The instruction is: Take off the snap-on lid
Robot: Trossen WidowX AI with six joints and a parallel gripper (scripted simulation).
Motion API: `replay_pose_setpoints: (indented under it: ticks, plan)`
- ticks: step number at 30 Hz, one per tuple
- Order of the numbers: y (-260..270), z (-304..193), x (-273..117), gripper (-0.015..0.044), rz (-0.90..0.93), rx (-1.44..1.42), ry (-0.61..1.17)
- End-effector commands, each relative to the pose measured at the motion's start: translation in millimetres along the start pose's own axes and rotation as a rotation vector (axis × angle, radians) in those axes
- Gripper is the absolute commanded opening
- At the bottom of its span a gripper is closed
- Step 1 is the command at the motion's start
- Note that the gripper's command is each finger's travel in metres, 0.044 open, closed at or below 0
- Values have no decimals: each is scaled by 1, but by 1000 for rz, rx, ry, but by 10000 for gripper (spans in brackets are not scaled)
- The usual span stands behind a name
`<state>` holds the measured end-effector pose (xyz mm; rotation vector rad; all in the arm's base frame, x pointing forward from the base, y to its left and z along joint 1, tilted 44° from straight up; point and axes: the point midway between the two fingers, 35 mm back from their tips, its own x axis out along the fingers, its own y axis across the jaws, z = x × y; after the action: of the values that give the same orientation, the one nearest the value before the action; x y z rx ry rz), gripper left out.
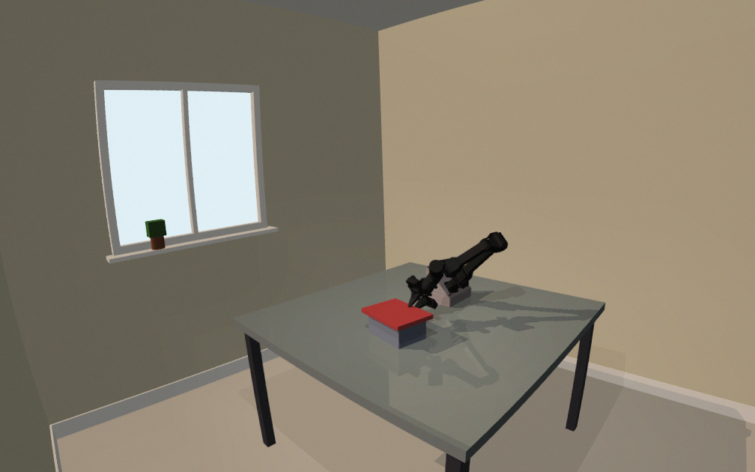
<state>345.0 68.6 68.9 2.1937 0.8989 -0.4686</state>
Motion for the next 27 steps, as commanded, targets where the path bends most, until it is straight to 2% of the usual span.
replay_pose_setpoints:
  ticks: [1, 27]
  plan:
    - [1, 0, -1, 0, -1, 0, 0]
    - [4, 0, -5, 0, -1, 0, -1]
